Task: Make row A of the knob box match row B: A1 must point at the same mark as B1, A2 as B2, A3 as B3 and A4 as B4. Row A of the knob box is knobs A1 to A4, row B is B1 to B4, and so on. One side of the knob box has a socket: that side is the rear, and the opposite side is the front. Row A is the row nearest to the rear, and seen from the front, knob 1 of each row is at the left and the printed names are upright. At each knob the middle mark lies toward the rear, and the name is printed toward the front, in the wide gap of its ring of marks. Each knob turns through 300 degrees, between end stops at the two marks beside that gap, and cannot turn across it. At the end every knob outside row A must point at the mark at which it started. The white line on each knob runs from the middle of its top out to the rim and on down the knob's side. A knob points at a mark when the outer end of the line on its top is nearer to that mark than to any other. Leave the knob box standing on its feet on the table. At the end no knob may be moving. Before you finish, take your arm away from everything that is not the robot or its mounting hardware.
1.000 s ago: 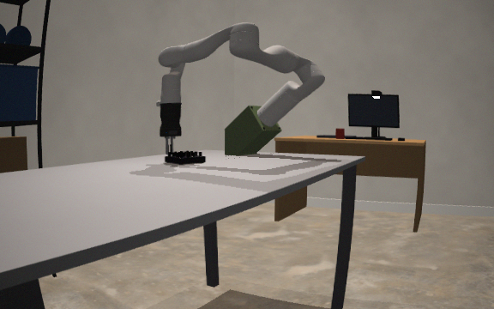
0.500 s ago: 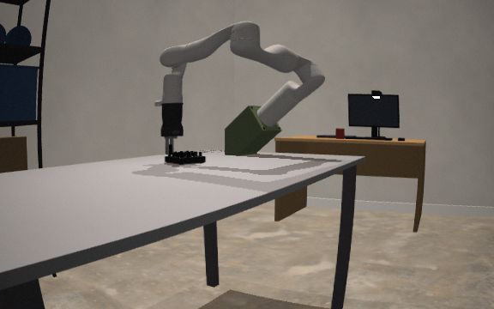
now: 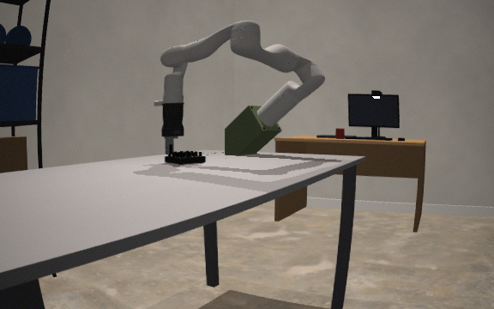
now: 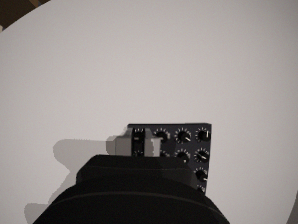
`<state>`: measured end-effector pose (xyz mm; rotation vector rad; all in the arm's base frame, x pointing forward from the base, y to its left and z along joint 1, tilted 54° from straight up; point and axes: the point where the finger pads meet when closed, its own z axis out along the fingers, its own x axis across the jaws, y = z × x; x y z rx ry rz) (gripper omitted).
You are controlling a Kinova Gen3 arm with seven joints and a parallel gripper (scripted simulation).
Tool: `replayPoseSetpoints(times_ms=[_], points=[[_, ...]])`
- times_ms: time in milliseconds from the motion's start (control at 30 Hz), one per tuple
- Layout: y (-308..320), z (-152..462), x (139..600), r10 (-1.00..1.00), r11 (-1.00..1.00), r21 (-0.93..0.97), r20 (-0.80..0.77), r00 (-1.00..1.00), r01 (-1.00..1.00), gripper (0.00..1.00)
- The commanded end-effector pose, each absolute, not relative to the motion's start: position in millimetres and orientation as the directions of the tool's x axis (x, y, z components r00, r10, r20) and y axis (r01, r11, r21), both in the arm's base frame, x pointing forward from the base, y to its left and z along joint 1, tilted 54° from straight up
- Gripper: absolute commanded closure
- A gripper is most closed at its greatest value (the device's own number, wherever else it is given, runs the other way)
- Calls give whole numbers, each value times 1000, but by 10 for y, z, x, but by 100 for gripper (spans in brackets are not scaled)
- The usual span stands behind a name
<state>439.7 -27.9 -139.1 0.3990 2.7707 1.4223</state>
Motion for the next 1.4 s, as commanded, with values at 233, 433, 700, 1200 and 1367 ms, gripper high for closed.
replayPoseSetpoints(times_ms=[233,433,700,1200,1367], points=[[-290,-1388,4401,212,564,802,91,-973,198,70],[-290,-1388,4401,210,565,802,87,-974,194,70],[-290,-1388,4401,210,565,802,87,-974,193,70],[-290,-1388,4401,210,565,802,87,-974,193,54],[-290,-1388,4401,210,565,802,87,-974,193,54]])
